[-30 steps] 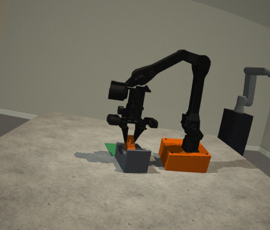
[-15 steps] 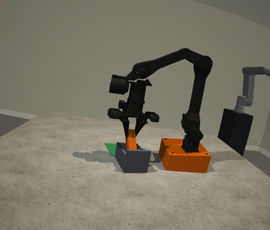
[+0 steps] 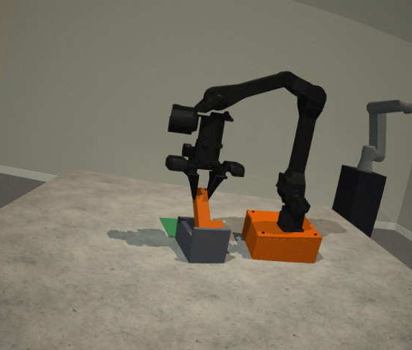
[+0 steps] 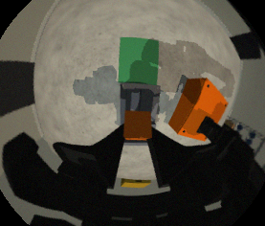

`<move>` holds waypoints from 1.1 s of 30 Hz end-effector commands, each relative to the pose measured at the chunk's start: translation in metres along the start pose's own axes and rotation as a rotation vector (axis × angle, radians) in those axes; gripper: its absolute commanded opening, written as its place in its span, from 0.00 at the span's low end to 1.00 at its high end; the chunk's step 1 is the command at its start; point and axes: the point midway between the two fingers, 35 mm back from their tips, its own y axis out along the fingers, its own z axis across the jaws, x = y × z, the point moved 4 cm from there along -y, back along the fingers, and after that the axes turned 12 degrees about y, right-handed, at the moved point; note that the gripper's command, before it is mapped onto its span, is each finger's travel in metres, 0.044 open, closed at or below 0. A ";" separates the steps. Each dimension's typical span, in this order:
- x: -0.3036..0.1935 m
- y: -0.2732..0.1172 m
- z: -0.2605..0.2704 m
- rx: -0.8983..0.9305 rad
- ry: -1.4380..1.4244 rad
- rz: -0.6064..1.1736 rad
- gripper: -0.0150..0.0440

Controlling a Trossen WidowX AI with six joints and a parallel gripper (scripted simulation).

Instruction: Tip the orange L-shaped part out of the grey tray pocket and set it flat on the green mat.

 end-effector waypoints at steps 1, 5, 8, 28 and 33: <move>-0.001 -0.010 0.001 0.010 -0.005 0.005 0.25; -0.001 -0.016 0.001 0.010 -0.005 0.005 0.25; -0.001 -0.021 0.001 0.010 -0.005 0.005 0.25; 0.028 -0.024 0.004 0.010 -0.005 0.002 0.25; 0.047 -0.023 0.006 0.010 -0.005 0.001 0.25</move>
